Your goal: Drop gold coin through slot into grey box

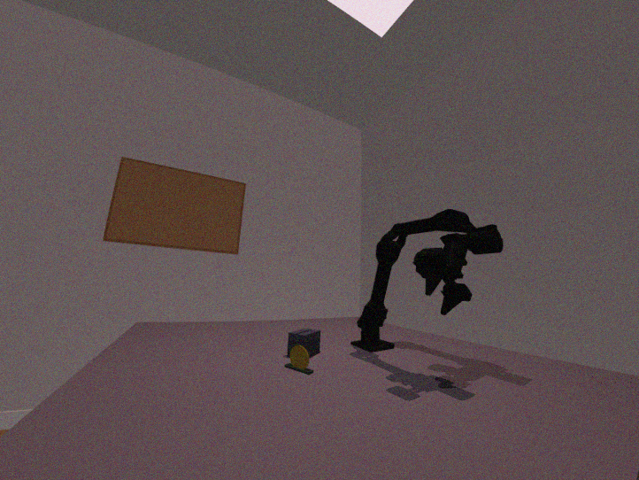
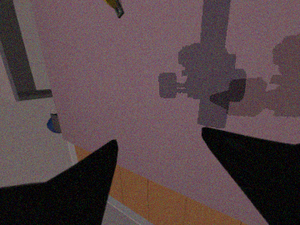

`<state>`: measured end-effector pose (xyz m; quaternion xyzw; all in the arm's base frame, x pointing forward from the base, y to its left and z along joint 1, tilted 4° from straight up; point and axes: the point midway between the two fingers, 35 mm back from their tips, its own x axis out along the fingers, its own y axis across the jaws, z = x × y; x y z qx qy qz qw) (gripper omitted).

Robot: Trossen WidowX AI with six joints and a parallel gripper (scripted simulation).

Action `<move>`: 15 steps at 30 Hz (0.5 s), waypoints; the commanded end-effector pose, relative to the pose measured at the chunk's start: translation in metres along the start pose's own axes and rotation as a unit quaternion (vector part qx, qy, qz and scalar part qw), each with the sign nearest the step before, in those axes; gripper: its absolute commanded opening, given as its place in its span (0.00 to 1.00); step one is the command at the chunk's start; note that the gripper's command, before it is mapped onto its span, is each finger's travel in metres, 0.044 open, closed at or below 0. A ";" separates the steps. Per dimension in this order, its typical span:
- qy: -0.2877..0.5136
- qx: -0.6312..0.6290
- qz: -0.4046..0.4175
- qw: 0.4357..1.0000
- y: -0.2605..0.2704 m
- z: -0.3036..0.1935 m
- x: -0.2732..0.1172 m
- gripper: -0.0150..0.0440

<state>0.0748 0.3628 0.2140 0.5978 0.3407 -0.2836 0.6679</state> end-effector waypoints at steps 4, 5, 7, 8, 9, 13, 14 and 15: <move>-0.014 -0.097 -0.019 0.995 0.013 0.008 0.014 0.75; -0.018 -0.135 -0.028 0.990 0.018 0.012 0.020 0.71; -0.024 -0.211 -0.046 0.976 0.028 0.019 0.031 0.62; -0.025 -0.249 -0.055 0.967 0.032 0.023 0.036 0.58; -0.025 -0.285 -0.065 0.956 0.037 0.027 0.042 0.53; -0.018 -0.416 -0.105 0.903 0.057 0.048 0.064 0.53; -0.014 -0.446 -0.114 0.888 0.062 0.053 0.070 0.53; -0.010 -0.475 -0.124 0.871 0.067 0.059 0.075 0.53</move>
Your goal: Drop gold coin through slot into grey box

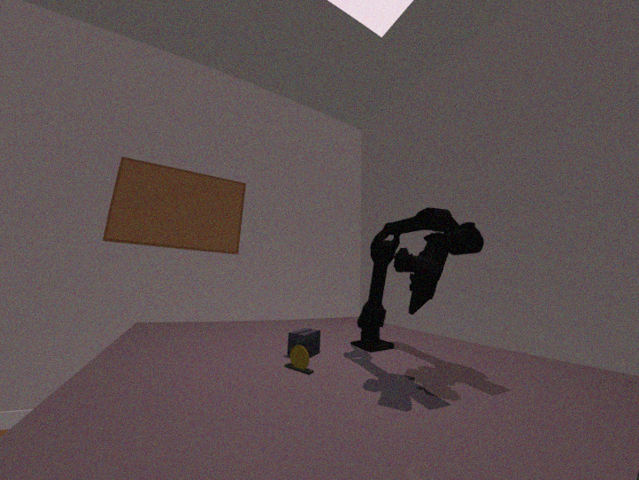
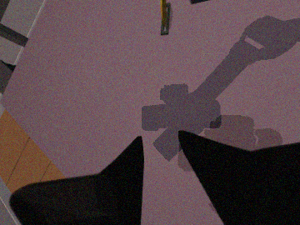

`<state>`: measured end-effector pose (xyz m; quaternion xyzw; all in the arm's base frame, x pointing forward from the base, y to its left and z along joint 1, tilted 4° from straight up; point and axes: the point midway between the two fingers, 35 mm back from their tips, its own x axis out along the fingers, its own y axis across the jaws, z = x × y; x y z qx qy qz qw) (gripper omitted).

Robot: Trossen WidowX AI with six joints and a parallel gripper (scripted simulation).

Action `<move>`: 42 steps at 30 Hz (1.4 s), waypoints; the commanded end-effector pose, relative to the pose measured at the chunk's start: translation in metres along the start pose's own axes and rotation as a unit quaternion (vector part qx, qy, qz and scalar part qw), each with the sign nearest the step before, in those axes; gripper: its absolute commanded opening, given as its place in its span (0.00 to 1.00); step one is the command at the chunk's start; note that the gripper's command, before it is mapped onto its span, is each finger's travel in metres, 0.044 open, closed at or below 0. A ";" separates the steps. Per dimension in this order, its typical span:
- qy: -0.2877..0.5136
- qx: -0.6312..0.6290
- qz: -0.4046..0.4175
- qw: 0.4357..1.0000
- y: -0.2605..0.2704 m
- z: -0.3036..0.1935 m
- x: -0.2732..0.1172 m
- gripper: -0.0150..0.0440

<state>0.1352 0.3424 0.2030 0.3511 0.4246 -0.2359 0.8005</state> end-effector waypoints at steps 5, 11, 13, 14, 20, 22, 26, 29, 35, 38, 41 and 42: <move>0.051 -0.351 -0.074 0.932 0.015 0.073 0.052 0.53; 0.090 -0.499 -0.079 0.858 0.016 0.100 0.069 0.53; 0.102 -0.539 -0.078 0.832 0.016 0.108 0.074 0.53; 0.108 -0.556 -0.077 0.820 0.016 0.112 0.077 0.53; 0.143 -0.655 -0.063 0.739 0.014 0.137 0.091 0.53; 0.153 -0.686 -0.056 0.709 0.013 0.144 0.095 0.53; 0.172 -0.741 -0.037 0.648 0.011 0.161 0.104 0.53; 0.182 -0.781 -0.020 0.597 0.010 0.173 0.109 0.53; 0.197 -0.850 0.018 0.488 0.005 0.195 0.120 0.53; 0.203 -0.878 0.039 0.433 0.001 0.207 0.125 0.53; 0.204 -0.904 0.061 0.372 -0.003 0.217 0.129 0.53; 0.204 -0.911 0.068 0.351 -0.004 0.220 0.130 0.53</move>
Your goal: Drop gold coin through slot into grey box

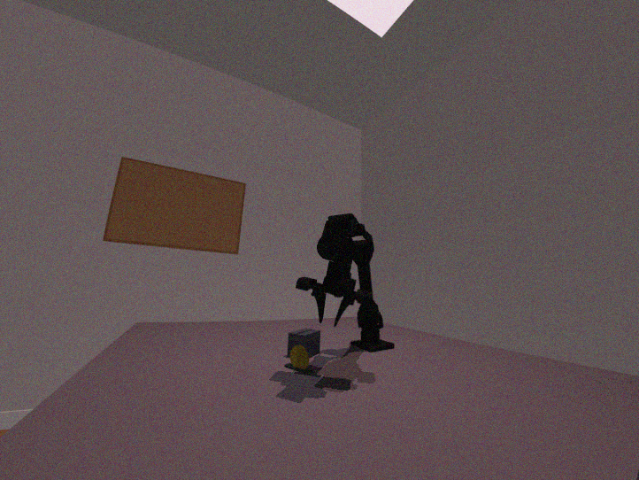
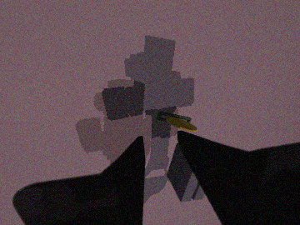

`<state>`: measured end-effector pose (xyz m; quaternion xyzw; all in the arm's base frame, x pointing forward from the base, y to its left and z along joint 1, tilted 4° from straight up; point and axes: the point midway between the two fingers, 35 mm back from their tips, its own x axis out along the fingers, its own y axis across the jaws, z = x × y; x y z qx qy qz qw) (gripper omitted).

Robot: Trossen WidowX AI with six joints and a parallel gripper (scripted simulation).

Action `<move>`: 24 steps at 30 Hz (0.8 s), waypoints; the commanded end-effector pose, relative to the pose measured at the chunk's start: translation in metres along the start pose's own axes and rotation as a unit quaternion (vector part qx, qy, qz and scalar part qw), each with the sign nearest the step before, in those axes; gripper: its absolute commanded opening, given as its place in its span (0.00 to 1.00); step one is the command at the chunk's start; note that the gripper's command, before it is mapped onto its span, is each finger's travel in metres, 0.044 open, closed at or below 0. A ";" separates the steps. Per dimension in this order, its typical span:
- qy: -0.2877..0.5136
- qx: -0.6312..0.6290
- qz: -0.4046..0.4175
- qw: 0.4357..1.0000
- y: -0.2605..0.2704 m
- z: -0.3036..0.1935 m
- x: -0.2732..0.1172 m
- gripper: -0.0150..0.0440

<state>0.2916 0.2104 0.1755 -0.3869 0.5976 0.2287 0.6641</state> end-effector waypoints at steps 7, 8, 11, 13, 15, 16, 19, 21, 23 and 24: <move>-0.049 -0.436 0.054 0.897 -0.070 -0.038 0.017 0.53; -0.053 -0.457 0.055 0.886 -0.073 -0.040 0.018 0.53; -0.063 -0.518 0.055 0.851 -0.080 -0.045 0.021 0.53; -0.068 -0.552 0.055 0.829 -0.084 -0.048 0.022 0.53; -0.069 -0.555 0.055 0.827 -0.084 -0.048 0.022 0.53; -0.069 -0.555 0.055 0.827 -0.084 -0.048 0.022 0.53; -0.069 -0.555 0.055 0.827 -0.084 -0.048 0.022 0.53; -0.069 -0.555 0.055 0.827 -0.084 -0.048 0.022 0.53; -0.069 -0.555 0.055 0.827 -0.084 -0.048 0.022 0.53; -0.069 -0.555 0.054 0.827 -0.086 -0.050 0.022 0.53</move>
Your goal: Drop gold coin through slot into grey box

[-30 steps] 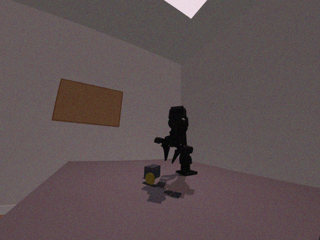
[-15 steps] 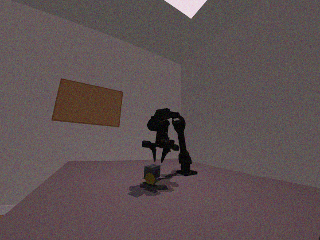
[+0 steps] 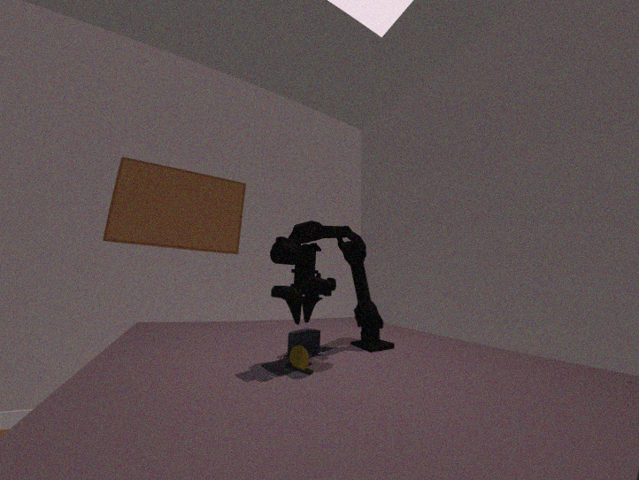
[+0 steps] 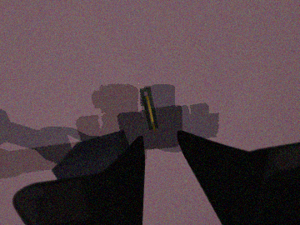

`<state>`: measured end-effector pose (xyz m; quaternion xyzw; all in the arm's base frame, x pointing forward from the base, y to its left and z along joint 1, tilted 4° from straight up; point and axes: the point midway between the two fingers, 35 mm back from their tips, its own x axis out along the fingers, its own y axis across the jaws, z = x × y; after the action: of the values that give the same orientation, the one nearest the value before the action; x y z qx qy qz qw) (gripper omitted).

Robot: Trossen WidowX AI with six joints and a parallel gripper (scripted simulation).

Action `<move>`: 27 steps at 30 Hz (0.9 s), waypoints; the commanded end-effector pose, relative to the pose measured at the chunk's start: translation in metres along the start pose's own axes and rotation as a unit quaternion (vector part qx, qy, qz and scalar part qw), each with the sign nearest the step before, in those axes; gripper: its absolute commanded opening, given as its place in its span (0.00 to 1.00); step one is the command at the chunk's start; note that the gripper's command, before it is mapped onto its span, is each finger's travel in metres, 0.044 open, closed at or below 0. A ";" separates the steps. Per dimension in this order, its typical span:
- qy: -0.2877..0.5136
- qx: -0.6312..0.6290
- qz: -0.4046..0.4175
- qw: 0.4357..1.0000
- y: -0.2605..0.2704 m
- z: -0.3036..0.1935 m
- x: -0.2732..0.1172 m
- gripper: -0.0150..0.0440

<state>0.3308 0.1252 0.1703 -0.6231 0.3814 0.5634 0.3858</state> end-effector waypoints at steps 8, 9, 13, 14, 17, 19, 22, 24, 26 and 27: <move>-0.009 -0.051 -0.010 0.999 0.003 -0.009 0.003 0.53; -0.009 -0.051 -0.010 0.999 0.003 -0.009 0.013 0.53; -0.009 -0.051 -0.010 0.999 0.003 -0.008 0.030 0.53; -0.009 -0.051 -0.010 0.999 0.003 -0.008 0.030 0.53; -0.009 -0.051 -0.010 0.999 0.003 -0.007 0.041 0.53; -0.009 -0.051 -0.010 0.999 0.003 -0.007 0.045 0.53; -0.009 -0.051 -0.010 0.999 0.002 -0.007 0.046 0.53; -0.009 -0.051 -0.010 0.999 0.002 -0.007 0.048 0.53; -0.009 -0.051 -0.010 0.999 0.002 -0.007 0.051 0.53; -0.009 -0.051 -0.010 0.999 0.002 -0.007 0.053 0.53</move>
<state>0.3362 0.1157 0.1247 -0.6421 0.3432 0.5801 0.3653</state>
